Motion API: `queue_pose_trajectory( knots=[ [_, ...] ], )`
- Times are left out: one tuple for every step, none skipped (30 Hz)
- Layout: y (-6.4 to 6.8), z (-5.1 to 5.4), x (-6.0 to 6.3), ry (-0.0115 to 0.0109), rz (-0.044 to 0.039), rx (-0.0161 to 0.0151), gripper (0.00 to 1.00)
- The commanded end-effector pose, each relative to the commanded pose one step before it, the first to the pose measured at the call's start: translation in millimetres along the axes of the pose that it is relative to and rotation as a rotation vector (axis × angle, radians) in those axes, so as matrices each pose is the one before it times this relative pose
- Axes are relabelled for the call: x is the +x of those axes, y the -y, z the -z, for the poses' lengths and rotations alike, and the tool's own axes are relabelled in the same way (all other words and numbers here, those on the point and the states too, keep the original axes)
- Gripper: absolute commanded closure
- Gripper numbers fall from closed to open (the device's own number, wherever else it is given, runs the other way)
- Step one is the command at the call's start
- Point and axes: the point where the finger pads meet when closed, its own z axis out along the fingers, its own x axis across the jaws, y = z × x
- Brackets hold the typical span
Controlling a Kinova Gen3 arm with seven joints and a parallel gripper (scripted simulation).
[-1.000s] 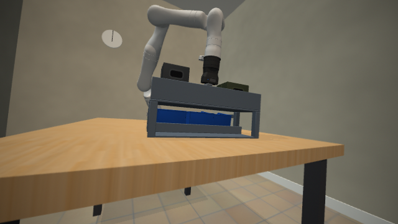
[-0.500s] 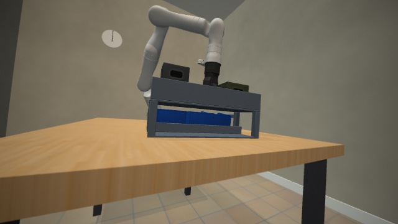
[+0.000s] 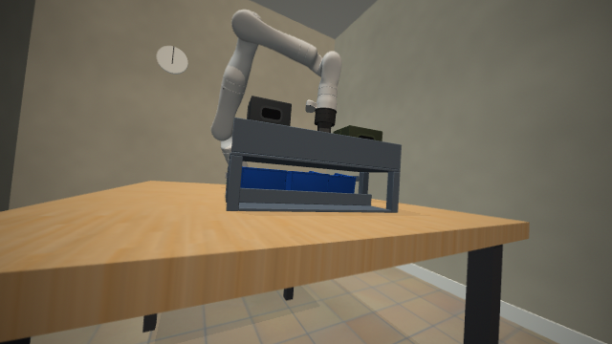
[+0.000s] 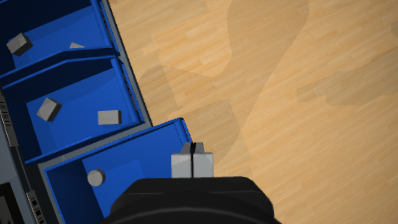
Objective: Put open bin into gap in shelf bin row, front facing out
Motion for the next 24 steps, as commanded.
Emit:
queue_pose_trajectory(
  knots=[
    [1.30,0.46,6.50,0.00073,0.02996,-0.00128,1.00],
    [-0.28,-0.51,3.53,0.00346,0.04585,-0.00269,1.00],
    [-0.42,-0.44,3.26,0.00330,0.04262,-0.00250,1.00],
    [-0.53,-0.38,2.97,0.00311,0.03917,-0.00230,1.00],
    [-0.59,-0.33,2.67,0.00289,0.03554,-0.00209,1.00],
    [-0.62,-0.27,2.36,0.00264,0.03179,-0.00186,1.00],
    [-0.62,-0.23,2.06,0.00236,0.02796,-0.00164,1.00],
    [-0.59,-0.19,1.76,0.00207,0.02412,-0.00141,1.00],
    [-0.53,-0.15,1.47,0.00177,0.02031,-0.00118,1.00],
    [-0.46,-0.12,1.19,0.00146,0.01662,-0.00096,1.00],
    [-0.38,-0.09,0.93,0.00116,0.01310,-0.00076,1.00],
    [-0.30,-0.07,0.70,0.00088,0.00984,-0.00057,1.00],
    [-0.21,-0.05,0.49,0.00062,0.00690,-0.00040,1.00],
    [-0.14,-0.03,0.31,0.00039,0.00437,-0.00025,1.00],
    [-0.07,-0.01,0.16,0.00021,0.00234,-0.00013,1.00],
    [-0.03,-0.01,0.06,0.00008,0.00090,-0.00005,1.00],
    [0.00,0.00,0.00,0.00000,0.00000,0.00000,1.00],
    [0.00,0.00,0.00,0.00000,0.00000,0.00000,1.00],
    [0.00,0.00,0.01,0.00001,0.00013,-0.00001,1.00],
    [0.00,0.00,0.00,0.00000,0.00000,0.00000,1.00],
    [0.00,0.01,0.00,0.00001,0.00002,-0.00002,1.00],
    [0.00,0.00,0.00,0.00000,0.00000,0.00000,1.00],
    [0.00,0.00,0.00,0.00000,0.00000,0.00000,1.00],
    [0.00,0.00,0.00,0.00000,0.00000,0.00000,1.00]
  ],
)
